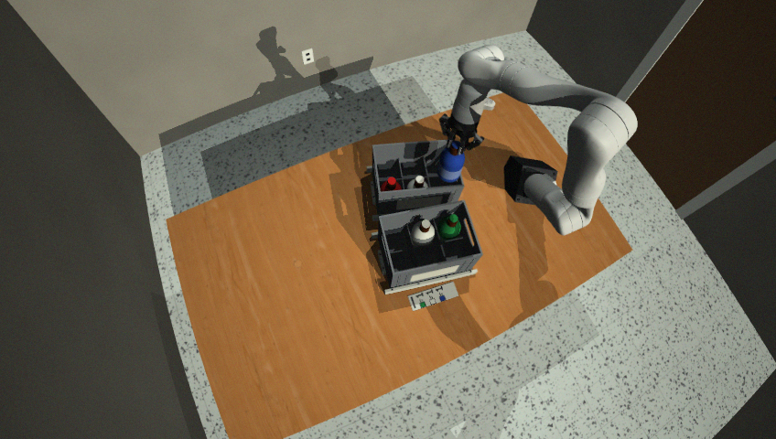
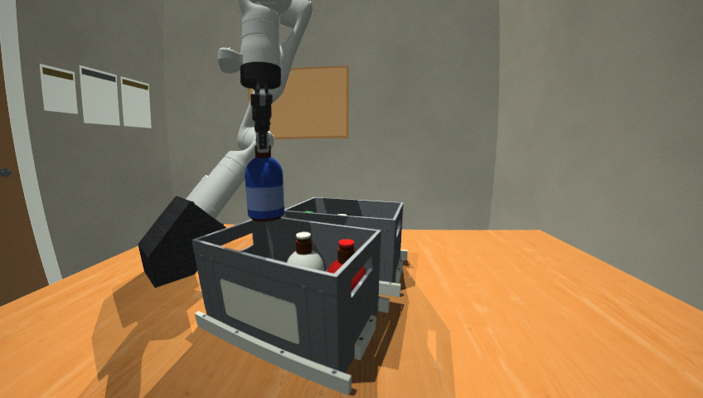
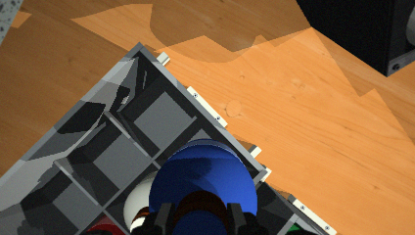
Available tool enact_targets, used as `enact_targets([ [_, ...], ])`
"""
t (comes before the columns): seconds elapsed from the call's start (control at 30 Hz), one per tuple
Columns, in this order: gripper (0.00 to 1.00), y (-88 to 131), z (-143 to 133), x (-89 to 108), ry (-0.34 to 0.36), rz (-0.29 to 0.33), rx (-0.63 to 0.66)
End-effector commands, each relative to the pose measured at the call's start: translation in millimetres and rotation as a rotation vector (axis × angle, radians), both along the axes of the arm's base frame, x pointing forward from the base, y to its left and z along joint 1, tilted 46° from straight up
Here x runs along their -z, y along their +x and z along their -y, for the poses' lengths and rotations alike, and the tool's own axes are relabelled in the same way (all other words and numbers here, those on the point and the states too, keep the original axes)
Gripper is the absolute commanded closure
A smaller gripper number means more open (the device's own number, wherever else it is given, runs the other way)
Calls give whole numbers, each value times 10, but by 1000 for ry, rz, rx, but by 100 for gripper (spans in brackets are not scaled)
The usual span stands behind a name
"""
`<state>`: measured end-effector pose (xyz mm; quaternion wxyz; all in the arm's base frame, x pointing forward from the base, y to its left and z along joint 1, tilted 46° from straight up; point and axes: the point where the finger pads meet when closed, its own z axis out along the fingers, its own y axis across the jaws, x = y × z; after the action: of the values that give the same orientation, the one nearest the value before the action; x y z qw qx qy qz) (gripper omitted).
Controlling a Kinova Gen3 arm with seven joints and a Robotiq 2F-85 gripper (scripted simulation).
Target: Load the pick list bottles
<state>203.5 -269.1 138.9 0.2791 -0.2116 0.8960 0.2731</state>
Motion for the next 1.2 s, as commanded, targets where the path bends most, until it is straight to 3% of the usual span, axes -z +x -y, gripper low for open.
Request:
enact_targets([
  [0.0,90,-33,47,-19,-7,-6,11],
  [0.47,90,-33,47,-19,-7,-6,11],
  [1.17,90,311,-55,-272,0,0,8],
])
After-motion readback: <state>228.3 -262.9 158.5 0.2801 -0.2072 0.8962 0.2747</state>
